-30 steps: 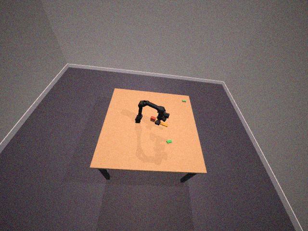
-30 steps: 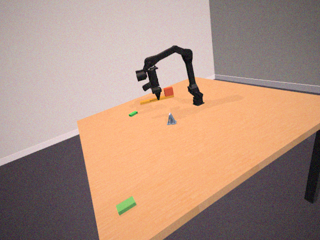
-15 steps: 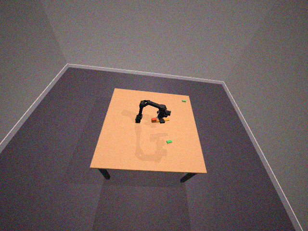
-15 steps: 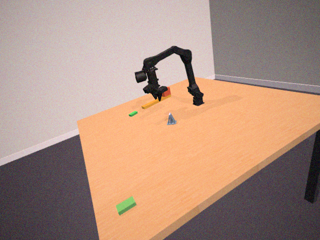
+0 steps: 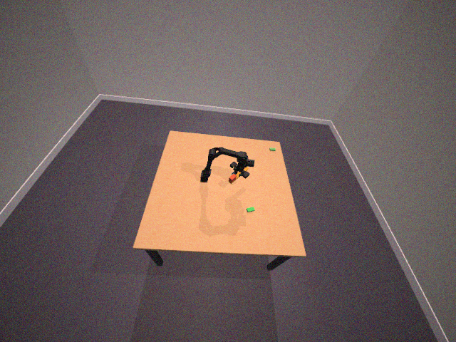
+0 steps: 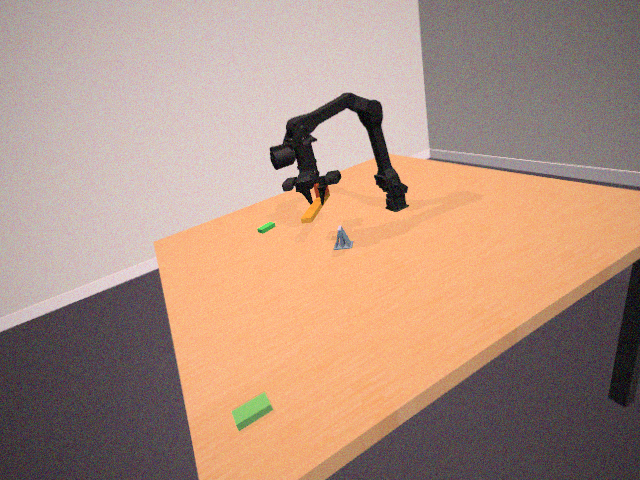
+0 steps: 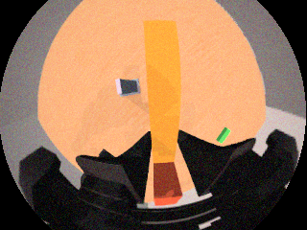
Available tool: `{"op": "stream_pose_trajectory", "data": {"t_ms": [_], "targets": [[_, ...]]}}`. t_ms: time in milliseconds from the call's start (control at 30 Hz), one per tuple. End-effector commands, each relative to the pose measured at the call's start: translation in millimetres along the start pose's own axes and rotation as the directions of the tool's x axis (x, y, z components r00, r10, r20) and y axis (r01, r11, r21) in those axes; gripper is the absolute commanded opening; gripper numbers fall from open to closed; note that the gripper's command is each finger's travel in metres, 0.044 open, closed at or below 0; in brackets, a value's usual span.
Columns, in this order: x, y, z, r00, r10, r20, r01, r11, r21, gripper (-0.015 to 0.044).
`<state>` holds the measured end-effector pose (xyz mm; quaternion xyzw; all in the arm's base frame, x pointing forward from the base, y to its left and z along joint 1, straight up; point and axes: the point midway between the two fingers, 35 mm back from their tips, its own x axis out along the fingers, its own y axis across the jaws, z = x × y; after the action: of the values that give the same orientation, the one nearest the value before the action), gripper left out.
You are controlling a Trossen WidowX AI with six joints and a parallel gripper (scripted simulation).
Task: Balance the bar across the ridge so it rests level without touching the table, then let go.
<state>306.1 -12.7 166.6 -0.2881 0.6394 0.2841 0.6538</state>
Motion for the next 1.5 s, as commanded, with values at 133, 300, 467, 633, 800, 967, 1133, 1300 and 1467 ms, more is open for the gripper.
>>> {"op": "stream_pose_trajectory", "data": {"t_ms": [133, 300, 467, 633, 800, 967, 1133, 1300, 1467], "targets": [[-2.8, 9.5, 20.1, 1.000, -0.008, 0.004, 0.009, 0.954, -0.299, 0.0000], [-2.8, 18.7, 32.9, 1.000, -0.007, 0.005, 0.008, 0.876, -0.481, 0.0000], [-2.8, 29.5, 45.2, 1.000, -0.006, 0.006, 0.008, 0.764, -0.645, 0.0000], [-2.8, 42.2, 56.7, 1.000, -0.005, 0.007, 0.008, 0.622, -0.783, 0.0000], [-2.8, 56.9, 66.7, 1.000, -0.003, 0.008, 0.009, 0.455, -0.891, 0.0000], [-2.8, 73.4, 74.3, 1.000, -0.002, 0.009, 0.009, 0.270, -0.963, 0.0000], [-2.9, 92.0, 77.9, 1.000, 0.000, 0.009, 0.009, 0.075, -0.997, 0.0000], [-2.9, 105.9, 74.1, 1.000, 0.001, 0.009, 0.009, -0.060, -0.998, 0.0000], [0.9, 106.1, 74.0, 1.000, 0.001, 0.009, 0.009, -0.060, -0.998, 0.0000]]}}
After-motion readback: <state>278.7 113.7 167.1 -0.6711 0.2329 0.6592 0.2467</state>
